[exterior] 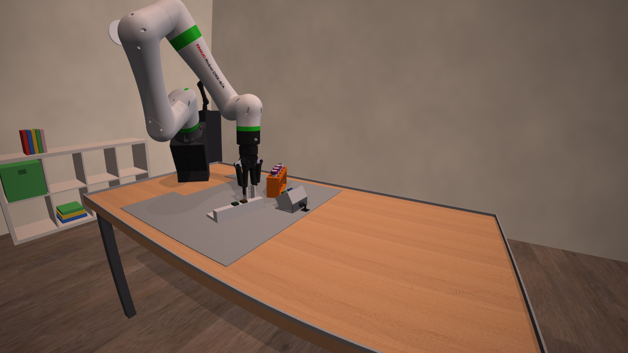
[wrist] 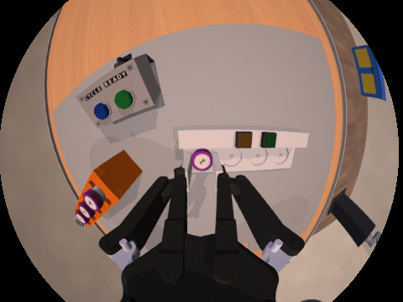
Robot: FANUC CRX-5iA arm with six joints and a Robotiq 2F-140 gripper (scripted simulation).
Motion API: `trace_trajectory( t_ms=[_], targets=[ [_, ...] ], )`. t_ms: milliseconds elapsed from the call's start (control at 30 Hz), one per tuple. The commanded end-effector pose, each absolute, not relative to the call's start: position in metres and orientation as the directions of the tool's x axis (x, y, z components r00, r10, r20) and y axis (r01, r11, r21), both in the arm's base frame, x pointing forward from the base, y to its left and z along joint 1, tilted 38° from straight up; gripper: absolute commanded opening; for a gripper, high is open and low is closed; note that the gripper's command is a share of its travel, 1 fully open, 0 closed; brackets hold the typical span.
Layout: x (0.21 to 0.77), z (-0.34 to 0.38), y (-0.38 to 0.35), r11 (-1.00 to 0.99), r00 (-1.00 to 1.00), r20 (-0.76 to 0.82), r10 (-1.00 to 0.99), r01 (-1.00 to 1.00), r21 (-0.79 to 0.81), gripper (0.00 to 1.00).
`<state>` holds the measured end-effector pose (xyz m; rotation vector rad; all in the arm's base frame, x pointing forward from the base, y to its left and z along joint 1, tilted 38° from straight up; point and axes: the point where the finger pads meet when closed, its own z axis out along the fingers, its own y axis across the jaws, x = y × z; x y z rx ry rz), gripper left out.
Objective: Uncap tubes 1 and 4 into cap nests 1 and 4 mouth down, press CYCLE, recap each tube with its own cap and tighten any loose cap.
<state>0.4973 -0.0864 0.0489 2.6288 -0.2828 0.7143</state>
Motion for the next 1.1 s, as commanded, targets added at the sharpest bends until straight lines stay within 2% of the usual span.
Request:
trace_trajectory(
  t_ms=[0,1067],
  targets=[
    [0.4973,0.0490,-0.0863,-0.900,0.849,0.521,-0.088,-0.292,0.324,0.00],
    [0.4979,0.0436,-0.0886,-0.900,0.849,0.521,-0.088,-0.292,0.324,0.00]
  ],
)
